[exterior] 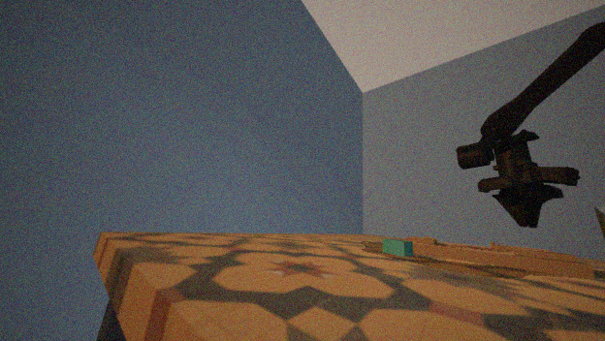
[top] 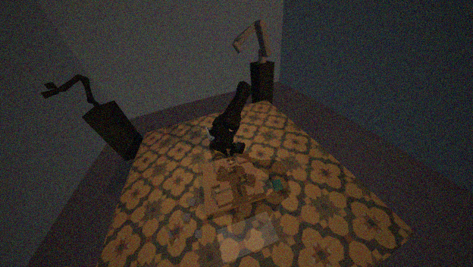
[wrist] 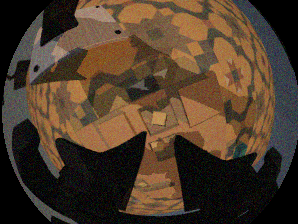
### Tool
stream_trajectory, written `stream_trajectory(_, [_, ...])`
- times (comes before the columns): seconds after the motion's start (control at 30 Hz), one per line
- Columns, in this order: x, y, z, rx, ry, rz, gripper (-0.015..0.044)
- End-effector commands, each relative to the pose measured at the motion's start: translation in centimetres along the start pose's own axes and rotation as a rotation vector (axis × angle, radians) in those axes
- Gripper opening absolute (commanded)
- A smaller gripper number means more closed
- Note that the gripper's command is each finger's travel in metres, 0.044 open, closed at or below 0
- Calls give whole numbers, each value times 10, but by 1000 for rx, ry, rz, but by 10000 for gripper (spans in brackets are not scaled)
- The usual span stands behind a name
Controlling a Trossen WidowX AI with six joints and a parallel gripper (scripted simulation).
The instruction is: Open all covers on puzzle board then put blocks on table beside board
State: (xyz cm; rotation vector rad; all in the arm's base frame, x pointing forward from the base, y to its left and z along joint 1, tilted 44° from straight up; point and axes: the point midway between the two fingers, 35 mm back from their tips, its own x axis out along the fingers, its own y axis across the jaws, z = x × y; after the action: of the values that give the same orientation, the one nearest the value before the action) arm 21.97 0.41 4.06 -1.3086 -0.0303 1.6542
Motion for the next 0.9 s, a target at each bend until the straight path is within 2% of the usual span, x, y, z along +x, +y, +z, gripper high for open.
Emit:
stream_trajectory(0.0, [5, 0, -1, -3, 3, 3, 144])
stream_trajectory(0.4, [32, 0, 0, -3, 2, 1, 144])
stream_trajectory(0.87, [32, 0, 0, -3, 2, 1, 144])
